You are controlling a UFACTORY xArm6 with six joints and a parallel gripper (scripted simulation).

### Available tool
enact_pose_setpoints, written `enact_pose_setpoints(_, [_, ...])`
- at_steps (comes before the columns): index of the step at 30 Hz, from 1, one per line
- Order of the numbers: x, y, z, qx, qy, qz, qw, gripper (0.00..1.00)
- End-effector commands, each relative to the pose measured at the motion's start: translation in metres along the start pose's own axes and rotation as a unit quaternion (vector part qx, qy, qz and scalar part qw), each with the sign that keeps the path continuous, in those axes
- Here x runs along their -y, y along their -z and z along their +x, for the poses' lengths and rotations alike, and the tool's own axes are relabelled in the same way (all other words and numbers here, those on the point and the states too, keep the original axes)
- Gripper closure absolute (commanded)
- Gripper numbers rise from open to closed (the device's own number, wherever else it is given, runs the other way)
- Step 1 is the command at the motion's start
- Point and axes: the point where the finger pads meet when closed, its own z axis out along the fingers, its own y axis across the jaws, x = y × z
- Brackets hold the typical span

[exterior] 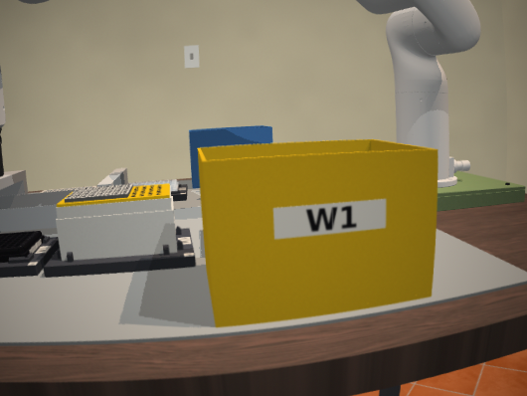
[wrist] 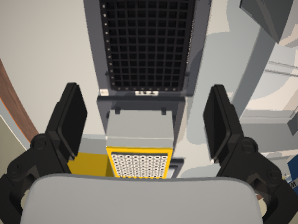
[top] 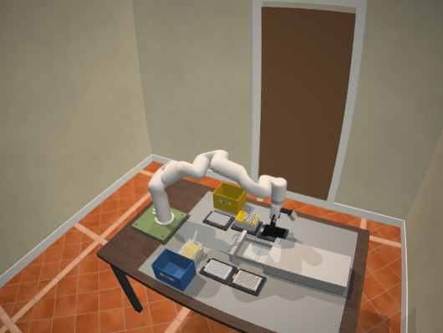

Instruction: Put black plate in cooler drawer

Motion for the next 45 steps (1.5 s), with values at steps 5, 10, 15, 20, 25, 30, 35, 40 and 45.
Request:
enact_pose_setpoints(5, [0.000, -0.008, 0.002, -0.003, 0.000, 0.001, 1.000, 0.00])
enact_pose_setpoints(10, [0.000, -0.016, 0.002, -0.003, 0.000, 0.001, 1.000, 0.00])
enact_pose_setpoints(15, [0.000, -0.024, 0.002, -0.003, 0.000, 0.001, 1.000, 0.00])
enact_pose_setpoints(20, [0.000, -0.029, 0.002, -0.003, 0.000, 0.001, 1.000, 0.00])
enact_pose_setpoints(25, [0.000, -0.038, 0.002, -0.003, 0.000, 0.001, 1.000, 0.00])
enact_pose_setpoints(30, [0.000, -0.046, 0.002, -0.003, 0.000, 0.001, 1.000, 0.00])
enact_pose_setpoints(35, [0.000, -0.054, 0.002, -0.003, 0.000, 0.001, 1.000, 0.00])
enact_pose_setpoints(40, [0.000, -0.054, 0.002, -0.003, 0.000, 0.001, 1.000, 0.00])
enact_pose_setpoints(45, [0.000, -0.054, 0.002, -0.003, 0.000, 0.001, 1.000, 0.00])
